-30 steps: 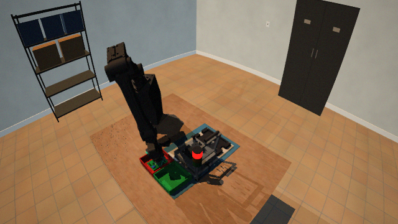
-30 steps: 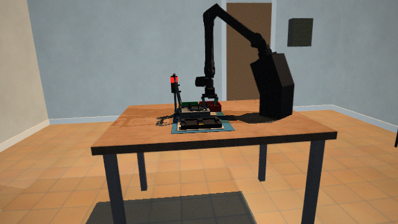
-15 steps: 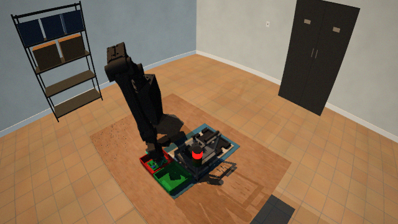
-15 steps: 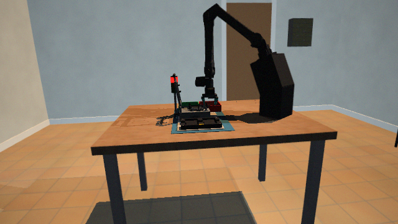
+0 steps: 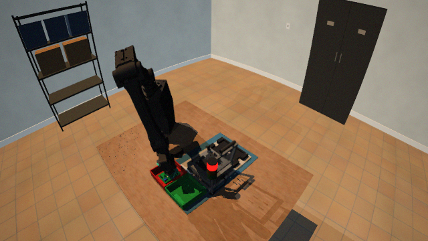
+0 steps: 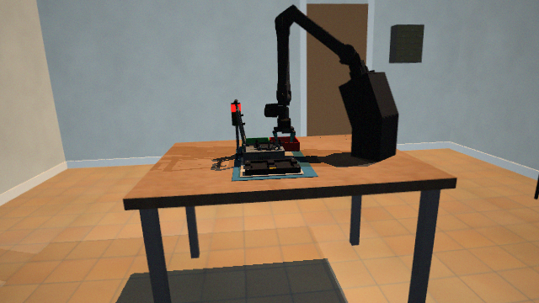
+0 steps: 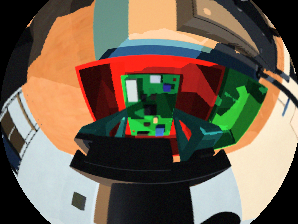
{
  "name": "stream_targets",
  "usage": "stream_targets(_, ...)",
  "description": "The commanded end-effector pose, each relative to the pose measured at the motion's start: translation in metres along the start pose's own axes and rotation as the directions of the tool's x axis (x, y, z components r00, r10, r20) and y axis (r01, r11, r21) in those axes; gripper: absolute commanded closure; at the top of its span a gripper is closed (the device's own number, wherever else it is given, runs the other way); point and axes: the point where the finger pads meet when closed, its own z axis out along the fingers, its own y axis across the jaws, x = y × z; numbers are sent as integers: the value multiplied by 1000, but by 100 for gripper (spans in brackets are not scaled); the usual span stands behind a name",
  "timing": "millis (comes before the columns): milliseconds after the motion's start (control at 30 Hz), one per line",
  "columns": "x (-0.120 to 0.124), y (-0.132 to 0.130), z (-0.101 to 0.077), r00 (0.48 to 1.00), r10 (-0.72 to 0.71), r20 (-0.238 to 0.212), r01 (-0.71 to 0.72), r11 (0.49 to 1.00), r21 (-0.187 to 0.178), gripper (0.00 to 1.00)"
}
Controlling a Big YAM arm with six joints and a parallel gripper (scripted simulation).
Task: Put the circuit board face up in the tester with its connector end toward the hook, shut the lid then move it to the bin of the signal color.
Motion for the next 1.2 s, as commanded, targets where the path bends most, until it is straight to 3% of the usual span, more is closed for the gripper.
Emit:
stream_targets(0, 5, 3, 5, 1000, 4, -1, -4, 1000, 0, 28)
stream_targets(1167, 7, 1, 3, 1000, 6, -3, -6, 1000, 4, 28)
